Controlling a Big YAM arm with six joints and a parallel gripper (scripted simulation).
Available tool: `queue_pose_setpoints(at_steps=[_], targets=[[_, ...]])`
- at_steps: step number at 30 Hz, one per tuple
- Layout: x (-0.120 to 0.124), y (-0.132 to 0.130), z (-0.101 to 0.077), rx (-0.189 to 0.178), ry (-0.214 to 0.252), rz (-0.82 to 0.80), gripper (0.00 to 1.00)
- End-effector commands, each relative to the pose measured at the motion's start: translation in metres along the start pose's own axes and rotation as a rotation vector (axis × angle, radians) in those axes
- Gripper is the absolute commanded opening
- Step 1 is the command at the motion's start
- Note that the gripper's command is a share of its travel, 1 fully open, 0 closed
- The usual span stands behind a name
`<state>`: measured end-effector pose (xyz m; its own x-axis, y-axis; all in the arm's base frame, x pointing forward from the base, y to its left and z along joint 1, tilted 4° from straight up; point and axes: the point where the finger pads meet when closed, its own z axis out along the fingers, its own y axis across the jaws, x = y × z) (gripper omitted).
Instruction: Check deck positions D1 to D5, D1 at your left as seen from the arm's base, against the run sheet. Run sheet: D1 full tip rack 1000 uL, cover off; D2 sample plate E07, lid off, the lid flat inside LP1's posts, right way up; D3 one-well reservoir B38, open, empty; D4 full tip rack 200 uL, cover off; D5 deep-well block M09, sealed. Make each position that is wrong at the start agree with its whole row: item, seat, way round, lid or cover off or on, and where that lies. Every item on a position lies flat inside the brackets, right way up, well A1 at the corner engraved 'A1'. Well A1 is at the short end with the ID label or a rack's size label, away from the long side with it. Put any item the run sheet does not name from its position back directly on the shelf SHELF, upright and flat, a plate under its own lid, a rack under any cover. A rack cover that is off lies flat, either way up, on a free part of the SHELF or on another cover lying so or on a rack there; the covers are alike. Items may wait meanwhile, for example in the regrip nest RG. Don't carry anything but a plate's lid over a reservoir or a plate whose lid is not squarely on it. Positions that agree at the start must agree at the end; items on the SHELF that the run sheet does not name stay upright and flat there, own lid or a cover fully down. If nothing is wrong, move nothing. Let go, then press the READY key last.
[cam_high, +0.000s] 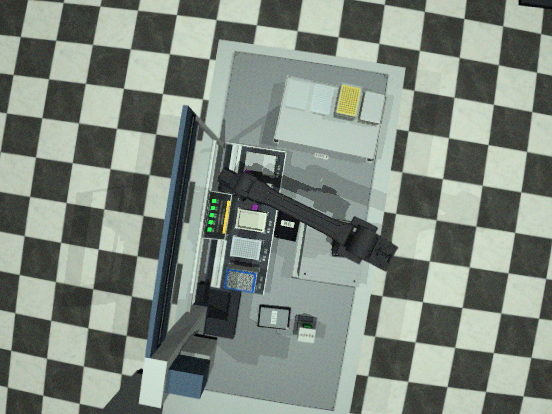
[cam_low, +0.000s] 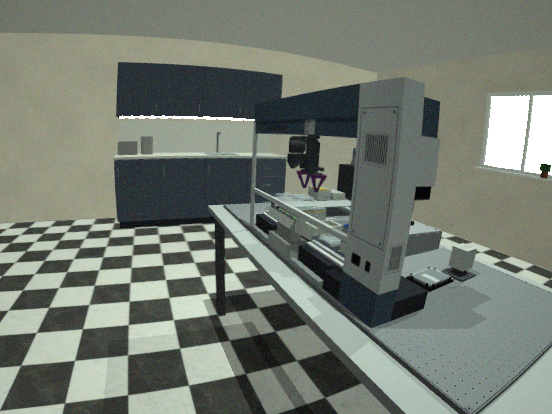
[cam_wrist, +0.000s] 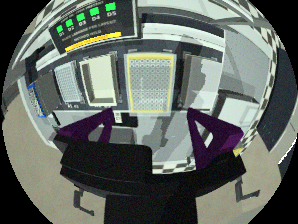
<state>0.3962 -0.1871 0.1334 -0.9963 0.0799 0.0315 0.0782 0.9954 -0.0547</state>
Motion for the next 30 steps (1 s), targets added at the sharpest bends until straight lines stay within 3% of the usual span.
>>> queue_pose_setpoints(at_steps=[1,9,15,20,30], targets=[[-0.011,-0.005,-0.016,0.014,-0.044,0.011,1.00],[-0.006,0.044,-0.005,0.005,-0.028,0.009,1.00],[-0.004,0.063,-0.012,0.009,-0.042,0.010,1.00],[-0.006,0.089,-0.004,0.003,-0.027,0.009,1.00],[-0.007,0.128,-0.008,0.000,-0.036,0.010,1.00]])
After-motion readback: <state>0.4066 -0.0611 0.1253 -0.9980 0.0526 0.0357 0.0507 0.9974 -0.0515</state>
